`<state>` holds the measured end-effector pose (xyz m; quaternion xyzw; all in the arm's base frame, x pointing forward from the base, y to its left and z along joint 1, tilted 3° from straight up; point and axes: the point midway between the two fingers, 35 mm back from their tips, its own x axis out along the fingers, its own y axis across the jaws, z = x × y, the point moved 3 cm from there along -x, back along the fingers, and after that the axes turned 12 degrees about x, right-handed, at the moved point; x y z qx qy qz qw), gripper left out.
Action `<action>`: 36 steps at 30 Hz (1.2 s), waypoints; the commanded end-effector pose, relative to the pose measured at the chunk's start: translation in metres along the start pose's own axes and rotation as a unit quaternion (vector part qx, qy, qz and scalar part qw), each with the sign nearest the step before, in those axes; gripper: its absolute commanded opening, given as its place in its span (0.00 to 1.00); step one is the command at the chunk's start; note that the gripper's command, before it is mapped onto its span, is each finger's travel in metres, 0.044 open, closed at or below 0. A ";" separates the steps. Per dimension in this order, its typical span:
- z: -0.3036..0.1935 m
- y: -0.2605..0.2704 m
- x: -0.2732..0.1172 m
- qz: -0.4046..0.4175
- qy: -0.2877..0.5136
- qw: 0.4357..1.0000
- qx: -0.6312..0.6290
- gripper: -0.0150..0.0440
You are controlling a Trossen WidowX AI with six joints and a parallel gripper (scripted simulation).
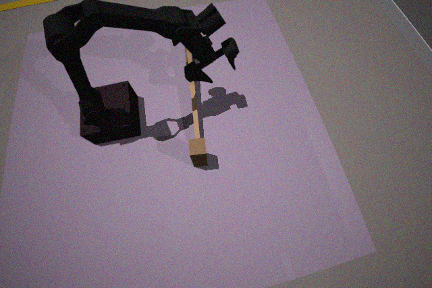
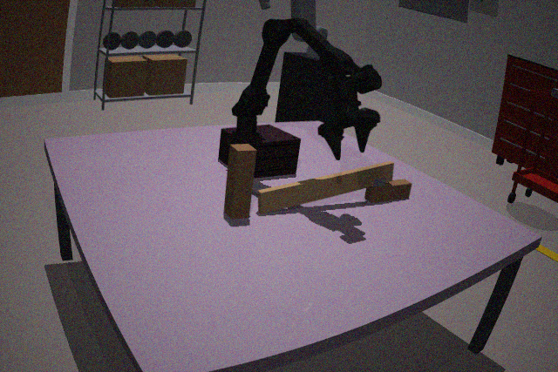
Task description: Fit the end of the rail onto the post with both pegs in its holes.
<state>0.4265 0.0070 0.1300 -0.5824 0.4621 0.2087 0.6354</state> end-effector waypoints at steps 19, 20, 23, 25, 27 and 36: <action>-0.104 0.106 0.050 0.286 -0.027 0.957 0.038 1.00; -0.103 0.107 0.052 0.286 -0.026 0.957 0.039 1.00; -0.103 0.109 0.056 0.286 -0.026 0.957 0.039 1.00; -0.103 0.111 0.059 0.286 -0.026 0.957 0.039 1.00; -0.103 0.113 0.062 0.286 -0.026 0.957 0.039 1.00; -0.101 0.121 0.074 0.286 -0.026 0.957 0.039 1.00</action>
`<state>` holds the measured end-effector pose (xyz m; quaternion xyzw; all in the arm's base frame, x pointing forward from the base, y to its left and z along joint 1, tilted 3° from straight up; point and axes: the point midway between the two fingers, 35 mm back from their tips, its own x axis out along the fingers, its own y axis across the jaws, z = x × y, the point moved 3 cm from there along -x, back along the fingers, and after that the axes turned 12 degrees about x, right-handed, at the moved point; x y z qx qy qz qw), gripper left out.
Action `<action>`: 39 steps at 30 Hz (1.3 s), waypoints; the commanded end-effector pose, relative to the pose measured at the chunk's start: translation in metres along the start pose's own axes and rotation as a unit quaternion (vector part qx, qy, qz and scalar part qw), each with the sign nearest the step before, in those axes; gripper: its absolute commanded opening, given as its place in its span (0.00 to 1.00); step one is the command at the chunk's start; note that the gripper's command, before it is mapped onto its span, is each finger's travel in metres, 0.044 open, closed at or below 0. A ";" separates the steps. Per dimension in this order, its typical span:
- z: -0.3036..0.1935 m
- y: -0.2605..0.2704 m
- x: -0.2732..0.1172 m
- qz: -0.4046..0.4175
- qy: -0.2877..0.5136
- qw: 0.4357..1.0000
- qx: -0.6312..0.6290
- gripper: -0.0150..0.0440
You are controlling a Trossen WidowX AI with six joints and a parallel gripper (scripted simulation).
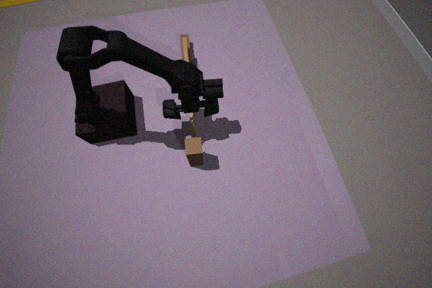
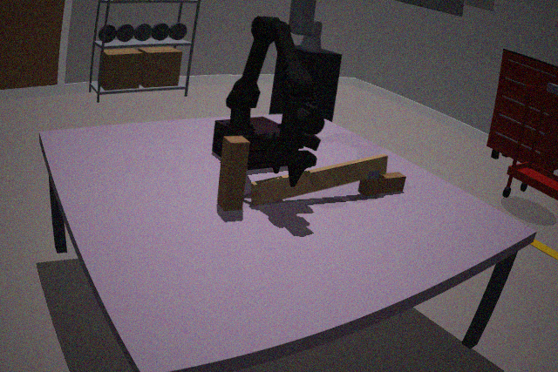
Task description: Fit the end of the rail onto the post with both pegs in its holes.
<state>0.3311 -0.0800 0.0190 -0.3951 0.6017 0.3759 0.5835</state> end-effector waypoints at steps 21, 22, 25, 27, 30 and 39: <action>0.000 0.003 0.040 0.002 -0.002 1.000 -0.003 1.00; 0.000 0.003 0.041 0.002 -0.002 1.000 -0.003 1.00; 0.000 0.003 0.042 0.002 -0.002 1.000 -0.003 0.96; 0.000 0.003 0.042 0.002 -0.002 1.000 -0.003 0.87; 0.000 0.003 0.042 0.002 -0.002 1.000 -0.003 0.73; 0.000 0.003 0.042 0.002 -0.002 1.000 -0.003 0.33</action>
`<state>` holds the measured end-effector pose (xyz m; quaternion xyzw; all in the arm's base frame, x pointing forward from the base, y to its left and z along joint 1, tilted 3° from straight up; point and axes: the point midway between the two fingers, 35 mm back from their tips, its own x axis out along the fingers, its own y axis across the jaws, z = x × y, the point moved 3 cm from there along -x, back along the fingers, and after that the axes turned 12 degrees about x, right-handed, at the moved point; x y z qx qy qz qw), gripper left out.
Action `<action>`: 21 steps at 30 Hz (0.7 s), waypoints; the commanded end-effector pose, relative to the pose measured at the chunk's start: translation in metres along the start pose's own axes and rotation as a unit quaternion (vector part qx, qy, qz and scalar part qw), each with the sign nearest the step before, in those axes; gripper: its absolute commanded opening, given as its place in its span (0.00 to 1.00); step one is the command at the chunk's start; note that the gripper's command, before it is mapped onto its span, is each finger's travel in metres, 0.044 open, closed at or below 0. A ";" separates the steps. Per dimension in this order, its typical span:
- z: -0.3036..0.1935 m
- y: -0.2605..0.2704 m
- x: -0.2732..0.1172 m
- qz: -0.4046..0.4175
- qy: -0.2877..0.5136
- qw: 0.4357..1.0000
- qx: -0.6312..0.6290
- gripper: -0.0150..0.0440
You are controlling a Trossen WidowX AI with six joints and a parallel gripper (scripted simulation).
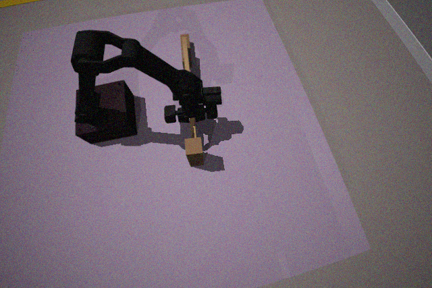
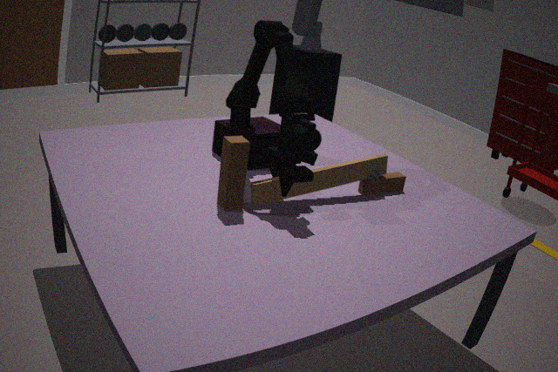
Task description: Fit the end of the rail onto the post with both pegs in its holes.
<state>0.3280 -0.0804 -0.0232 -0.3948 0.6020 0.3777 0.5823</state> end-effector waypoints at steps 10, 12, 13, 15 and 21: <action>0.000 0.000 0.000 0.000 -0.002 1.000 -0.002 0.25; 0.000 0.000 0.000 0.000 -0.002 1.000 -0.002 0.25; 0.000 0.000 0.000 0.000 -0.002 1.000 -0.002 0.25; 0.000 0.000 0.000 0.000 -0.002 1.000 -0.002 0.25; 0.000 0.000 -0.001 0.000 -0.002 1.000 -0.002 0.25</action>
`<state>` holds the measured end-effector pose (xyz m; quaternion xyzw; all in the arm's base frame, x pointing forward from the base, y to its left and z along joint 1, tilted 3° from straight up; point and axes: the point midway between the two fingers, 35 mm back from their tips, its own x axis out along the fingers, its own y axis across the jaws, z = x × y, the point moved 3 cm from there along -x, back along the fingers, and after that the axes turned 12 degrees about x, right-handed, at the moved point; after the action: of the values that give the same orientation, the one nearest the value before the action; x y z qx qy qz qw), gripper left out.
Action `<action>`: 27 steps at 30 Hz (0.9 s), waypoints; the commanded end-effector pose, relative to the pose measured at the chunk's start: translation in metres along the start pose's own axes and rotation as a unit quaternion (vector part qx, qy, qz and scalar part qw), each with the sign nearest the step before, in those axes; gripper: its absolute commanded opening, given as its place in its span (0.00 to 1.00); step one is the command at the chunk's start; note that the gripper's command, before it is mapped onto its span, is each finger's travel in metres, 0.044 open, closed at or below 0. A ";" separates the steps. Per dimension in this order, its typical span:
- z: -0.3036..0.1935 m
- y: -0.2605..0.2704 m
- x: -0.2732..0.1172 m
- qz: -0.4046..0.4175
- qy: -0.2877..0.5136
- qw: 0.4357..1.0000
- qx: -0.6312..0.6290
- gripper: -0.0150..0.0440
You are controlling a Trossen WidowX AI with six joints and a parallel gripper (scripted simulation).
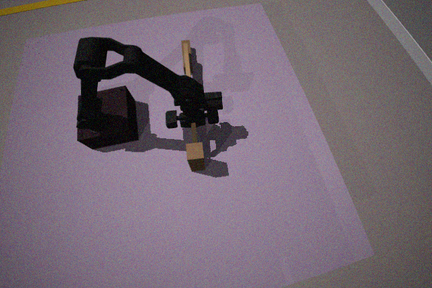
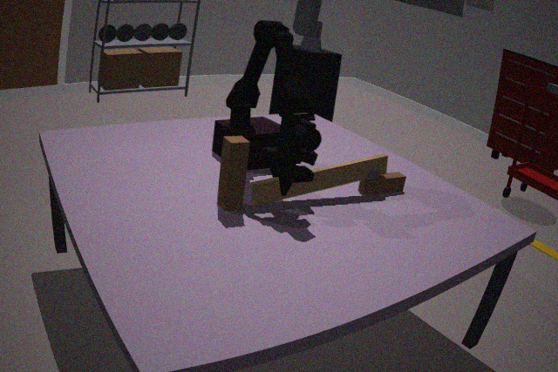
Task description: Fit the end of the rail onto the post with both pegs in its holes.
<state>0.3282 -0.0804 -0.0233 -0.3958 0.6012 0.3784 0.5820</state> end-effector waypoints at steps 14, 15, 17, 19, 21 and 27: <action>0.000 -0.001 -0.009 0.000 -0.002 1.000 -0.001 0.25; 0.000 -0.001 -0.009 0.000 -0.002 1.000 -0.001 0.25; 0.000 -0.002 -0.010 0.000 -0.002 1.000 -0.001 0.25; 0.000 -0.002 -0.011 0.000 -0.002 1.000 -0.001 0.25; 0.000 -0.002 -0.012 0.000 -0.002 1.000 -0.001 0.25; 0.000 -0.004 -0.015 0.000 -0.002 1.000 -0.001 0.25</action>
<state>0.3270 -0.0810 -0.0161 -0.3912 0.6074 0.3821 0.5762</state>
